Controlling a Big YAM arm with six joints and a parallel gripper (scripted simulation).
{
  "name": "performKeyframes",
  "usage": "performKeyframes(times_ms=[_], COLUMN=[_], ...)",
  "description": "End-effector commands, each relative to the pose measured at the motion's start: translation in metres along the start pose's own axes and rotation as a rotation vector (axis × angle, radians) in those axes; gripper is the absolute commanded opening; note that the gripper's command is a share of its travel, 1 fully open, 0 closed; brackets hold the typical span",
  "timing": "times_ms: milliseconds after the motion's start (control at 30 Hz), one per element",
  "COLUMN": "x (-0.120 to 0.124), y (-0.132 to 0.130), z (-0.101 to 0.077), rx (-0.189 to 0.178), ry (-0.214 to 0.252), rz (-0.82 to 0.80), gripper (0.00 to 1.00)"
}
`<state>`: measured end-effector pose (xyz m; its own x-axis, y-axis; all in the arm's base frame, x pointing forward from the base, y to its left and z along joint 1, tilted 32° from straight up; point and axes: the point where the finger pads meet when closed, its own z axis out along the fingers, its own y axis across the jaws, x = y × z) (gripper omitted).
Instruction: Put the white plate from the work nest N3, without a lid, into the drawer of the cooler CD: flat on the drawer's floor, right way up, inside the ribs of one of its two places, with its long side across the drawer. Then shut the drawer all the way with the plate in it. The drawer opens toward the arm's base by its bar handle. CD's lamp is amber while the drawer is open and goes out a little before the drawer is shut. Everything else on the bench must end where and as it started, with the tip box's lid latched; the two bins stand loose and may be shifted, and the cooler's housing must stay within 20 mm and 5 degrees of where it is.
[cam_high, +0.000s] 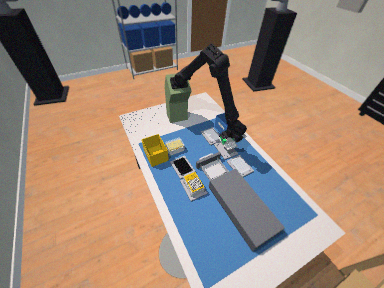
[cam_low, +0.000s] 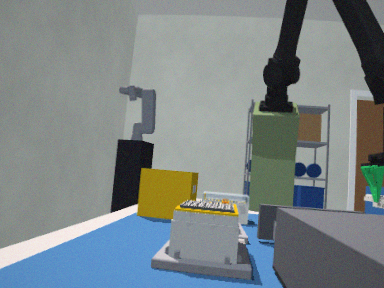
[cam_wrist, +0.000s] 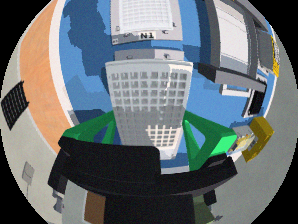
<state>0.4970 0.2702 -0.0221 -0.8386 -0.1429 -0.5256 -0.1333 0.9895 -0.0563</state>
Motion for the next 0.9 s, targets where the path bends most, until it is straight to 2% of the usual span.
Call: performKeyframes(times_ms=[0, 867], x=[-0.004, -0.003], y=[0.009, 0.008], z=[-0.020, -0.050], rx=[-0.013, -0.013], ry=[-0.016, -0.016], rz=[0.002, 0.003], gripper=[0.00, 0.00])
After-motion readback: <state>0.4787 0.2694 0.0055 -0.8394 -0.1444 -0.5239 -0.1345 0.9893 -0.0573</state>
